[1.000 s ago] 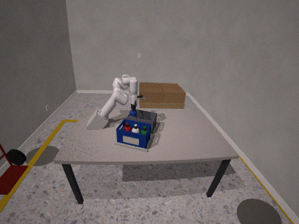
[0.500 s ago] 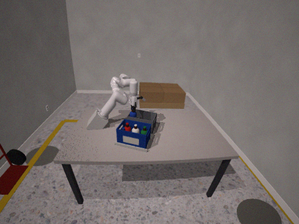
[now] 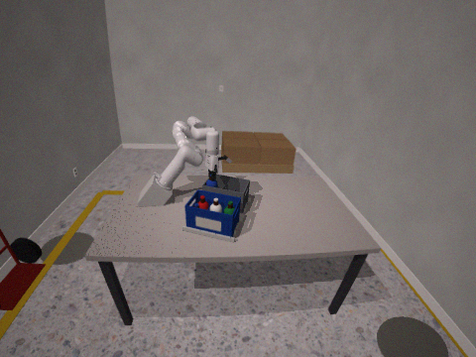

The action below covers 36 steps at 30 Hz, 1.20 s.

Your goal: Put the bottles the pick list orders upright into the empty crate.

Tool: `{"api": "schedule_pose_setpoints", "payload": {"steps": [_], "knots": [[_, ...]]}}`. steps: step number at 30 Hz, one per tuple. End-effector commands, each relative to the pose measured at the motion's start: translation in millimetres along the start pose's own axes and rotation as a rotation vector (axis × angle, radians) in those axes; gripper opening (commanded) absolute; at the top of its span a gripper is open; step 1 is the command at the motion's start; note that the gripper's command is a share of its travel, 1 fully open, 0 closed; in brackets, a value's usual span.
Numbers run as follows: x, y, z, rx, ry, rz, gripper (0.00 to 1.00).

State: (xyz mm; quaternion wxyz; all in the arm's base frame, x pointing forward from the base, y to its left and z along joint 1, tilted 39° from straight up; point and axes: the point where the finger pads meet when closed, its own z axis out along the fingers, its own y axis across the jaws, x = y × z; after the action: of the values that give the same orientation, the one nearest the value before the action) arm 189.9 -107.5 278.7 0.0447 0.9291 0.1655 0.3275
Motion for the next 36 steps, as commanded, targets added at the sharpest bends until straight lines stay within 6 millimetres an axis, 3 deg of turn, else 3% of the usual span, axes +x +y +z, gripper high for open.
{"api": "schedule_pose_setpoints", "payload": {"steps": [1,36], "knots": [[0.7,0.6,1.2,-0.003,-0.001,-0.001,0.0],[0.8,0.8,32.1,-0.003,-0.001,-0.001,0.0]]}}
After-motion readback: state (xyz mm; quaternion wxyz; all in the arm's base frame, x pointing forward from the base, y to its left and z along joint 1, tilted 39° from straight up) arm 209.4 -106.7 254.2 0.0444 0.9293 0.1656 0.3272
